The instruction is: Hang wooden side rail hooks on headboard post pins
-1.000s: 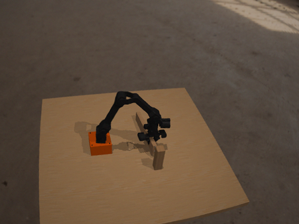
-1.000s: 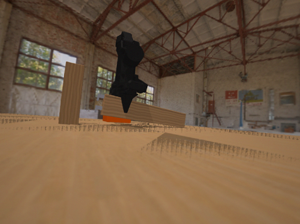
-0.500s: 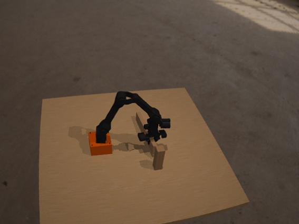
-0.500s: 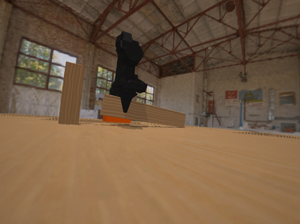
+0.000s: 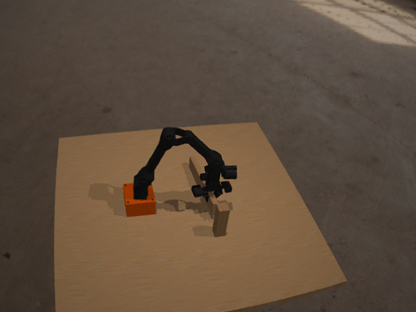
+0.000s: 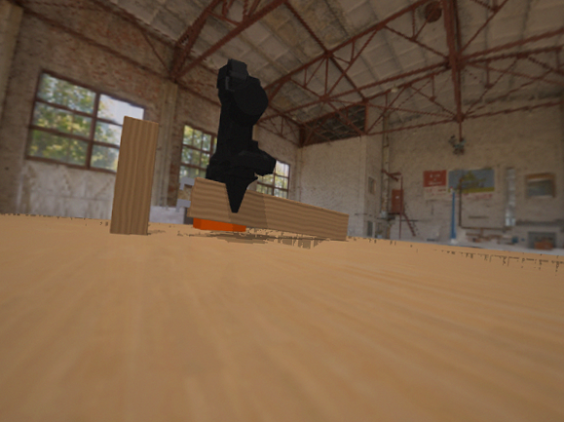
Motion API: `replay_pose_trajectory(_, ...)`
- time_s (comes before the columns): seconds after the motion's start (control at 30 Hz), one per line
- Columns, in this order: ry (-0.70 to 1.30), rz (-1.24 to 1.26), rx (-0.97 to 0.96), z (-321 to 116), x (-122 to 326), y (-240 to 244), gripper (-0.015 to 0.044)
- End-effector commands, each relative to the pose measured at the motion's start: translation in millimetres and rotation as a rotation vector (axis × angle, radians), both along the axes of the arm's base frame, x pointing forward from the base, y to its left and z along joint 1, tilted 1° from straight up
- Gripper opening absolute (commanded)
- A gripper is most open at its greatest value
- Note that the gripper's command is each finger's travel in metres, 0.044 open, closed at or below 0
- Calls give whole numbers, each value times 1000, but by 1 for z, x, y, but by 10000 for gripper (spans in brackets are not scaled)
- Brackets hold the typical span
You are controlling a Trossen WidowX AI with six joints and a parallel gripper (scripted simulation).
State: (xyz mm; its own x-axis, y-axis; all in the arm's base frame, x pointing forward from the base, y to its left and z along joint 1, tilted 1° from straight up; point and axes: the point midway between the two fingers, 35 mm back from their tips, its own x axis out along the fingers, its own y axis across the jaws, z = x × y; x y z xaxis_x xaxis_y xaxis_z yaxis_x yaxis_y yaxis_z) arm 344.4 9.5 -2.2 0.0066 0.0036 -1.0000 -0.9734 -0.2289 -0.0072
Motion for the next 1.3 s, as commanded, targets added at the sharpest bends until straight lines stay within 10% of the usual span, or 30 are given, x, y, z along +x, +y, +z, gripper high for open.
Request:
replay_pose_trajectory(0.0, -8, 1, -4, 2, 1, -2, 0)
replay_pose_trajectory(1.27, -8, 1, -4, 5, 4, -5, 0)
